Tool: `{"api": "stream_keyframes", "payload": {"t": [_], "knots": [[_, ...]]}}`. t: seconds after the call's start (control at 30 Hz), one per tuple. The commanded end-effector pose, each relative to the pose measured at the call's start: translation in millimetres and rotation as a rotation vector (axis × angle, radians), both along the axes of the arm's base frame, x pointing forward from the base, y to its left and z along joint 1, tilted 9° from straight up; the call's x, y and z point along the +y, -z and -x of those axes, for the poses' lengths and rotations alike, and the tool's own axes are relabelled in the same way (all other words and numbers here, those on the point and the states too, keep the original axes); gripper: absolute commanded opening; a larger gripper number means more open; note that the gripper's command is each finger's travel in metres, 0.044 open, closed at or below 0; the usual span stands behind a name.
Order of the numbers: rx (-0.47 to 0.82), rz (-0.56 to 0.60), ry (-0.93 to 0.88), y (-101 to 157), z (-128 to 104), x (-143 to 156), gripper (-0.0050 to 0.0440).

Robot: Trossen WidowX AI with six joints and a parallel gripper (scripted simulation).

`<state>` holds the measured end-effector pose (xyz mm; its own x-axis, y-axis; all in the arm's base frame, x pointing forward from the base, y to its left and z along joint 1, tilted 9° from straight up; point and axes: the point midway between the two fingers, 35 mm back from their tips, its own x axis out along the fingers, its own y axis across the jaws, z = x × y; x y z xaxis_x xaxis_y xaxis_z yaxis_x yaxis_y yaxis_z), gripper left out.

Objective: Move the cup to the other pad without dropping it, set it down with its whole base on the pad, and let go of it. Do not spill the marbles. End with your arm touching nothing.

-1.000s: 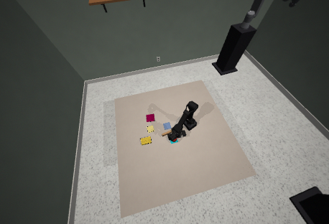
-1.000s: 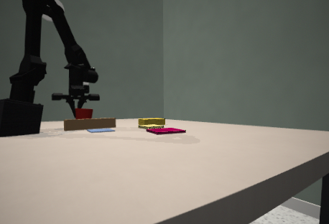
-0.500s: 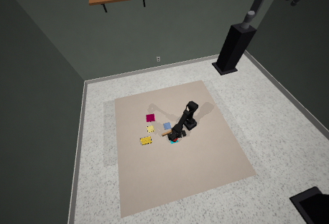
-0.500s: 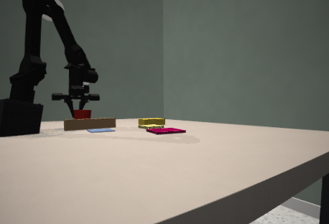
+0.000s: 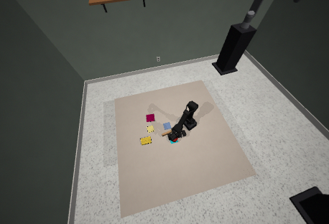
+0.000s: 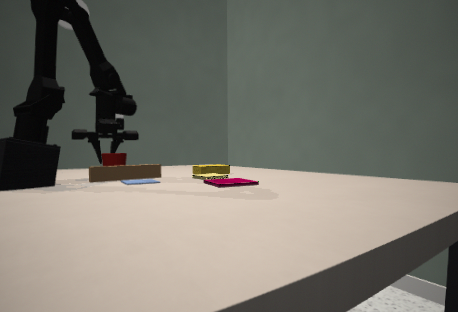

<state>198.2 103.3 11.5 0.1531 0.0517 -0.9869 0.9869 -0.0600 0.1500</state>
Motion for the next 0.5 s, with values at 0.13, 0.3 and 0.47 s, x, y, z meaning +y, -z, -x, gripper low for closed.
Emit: {"api": "stream_keyframes", "payload": {"t": [0.13,0.3,0.47], "knots": [[-0.005,0.001,0.001,-15.3,0.2,0.4,0.0128],[-0.004,0.002,0.001,-22.8,1.7,0.0,0.0128],[-0.003,0.003,0.002,-35.2,4.5,-0.7,0.0128]]}}
